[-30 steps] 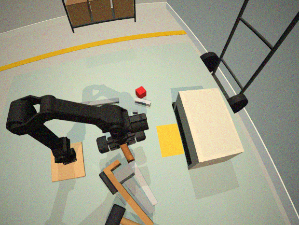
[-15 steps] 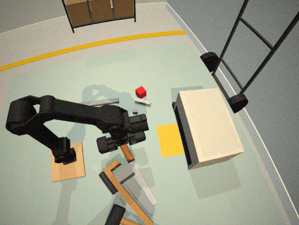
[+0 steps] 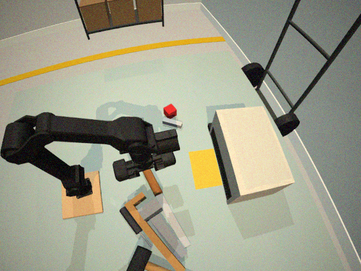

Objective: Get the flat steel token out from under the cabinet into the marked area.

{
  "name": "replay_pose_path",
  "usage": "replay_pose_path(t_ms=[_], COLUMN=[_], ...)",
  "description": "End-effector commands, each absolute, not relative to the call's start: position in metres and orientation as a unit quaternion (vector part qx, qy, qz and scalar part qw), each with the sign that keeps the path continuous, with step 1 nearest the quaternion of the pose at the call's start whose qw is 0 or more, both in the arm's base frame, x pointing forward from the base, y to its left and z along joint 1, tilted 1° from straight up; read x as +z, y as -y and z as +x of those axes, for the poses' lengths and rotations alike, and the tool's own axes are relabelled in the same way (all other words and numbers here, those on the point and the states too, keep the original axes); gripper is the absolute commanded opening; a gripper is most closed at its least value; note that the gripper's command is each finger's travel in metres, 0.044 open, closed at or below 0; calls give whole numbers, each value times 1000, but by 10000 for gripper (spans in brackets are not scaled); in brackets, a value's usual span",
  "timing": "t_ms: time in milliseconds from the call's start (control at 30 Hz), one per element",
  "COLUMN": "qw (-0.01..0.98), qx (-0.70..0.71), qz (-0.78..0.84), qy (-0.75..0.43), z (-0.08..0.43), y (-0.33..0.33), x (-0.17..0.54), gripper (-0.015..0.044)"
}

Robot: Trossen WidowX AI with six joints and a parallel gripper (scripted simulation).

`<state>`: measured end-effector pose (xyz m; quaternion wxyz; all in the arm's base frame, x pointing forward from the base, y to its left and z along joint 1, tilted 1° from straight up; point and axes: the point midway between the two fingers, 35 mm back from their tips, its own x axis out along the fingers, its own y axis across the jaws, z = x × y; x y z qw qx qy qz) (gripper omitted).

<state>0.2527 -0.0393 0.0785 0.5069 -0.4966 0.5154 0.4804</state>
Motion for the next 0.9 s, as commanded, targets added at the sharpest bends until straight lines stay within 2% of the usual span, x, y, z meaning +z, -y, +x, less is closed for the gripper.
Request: replay_pose_path(t_ms=[0, 867], qw=[510, 540], qx=[480, 447], qz=[-497, -464], qy=[-513, -541], z=[254, 253], y=[38, 39], x=[95, 111], gripper=[270, 270])
